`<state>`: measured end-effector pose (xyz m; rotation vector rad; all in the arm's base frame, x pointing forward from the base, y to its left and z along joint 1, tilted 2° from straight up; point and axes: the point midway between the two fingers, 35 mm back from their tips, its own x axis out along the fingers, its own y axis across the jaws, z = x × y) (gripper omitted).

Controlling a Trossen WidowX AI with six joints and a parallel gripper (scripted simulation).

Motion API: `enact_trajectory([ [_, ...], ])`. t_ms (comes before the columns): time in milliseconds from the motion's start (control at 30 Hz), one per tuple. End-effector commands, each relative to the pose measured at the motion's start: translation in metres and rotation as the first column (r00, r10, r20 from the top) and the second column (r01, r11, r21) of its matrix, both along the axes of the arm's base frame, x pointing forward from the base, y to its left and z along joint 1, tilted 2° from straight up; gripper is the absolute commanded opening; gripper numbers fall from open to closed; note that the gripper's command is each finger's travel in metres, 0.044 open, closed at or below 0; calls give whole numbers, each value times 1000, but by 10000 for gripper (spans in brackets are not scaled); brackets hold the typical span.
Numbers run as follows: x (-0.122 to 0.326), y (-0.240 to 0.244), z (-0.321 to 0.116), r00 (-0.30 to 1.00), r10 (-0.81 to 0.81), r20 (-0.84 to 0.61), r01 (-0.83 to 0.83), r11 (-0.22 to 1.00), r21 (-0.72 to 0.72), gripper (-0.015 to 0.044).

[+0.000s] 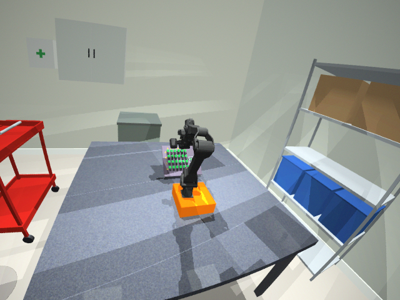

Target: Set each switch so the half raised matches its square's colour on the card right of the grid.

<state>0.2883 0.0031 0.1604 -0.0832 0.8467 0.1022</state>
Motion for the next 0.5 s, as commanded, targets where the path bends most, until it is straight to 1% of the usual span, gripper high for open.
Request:
enact_trajectory([
  [0,6,-10,5,1000,1,-12,-2,1000,-2,0],
  [67,13,-21,11,1000,1,-11,-1,1000,-3,0],
  [200,15,-22,11,1000,1,-12,-1,1000,-3,0],
  [333,36,-20,-12,999,0,-33,-1,1000,-6,0],
  [467,37,-20,-14,999,0,-35,-1,1000,-6,0],
])
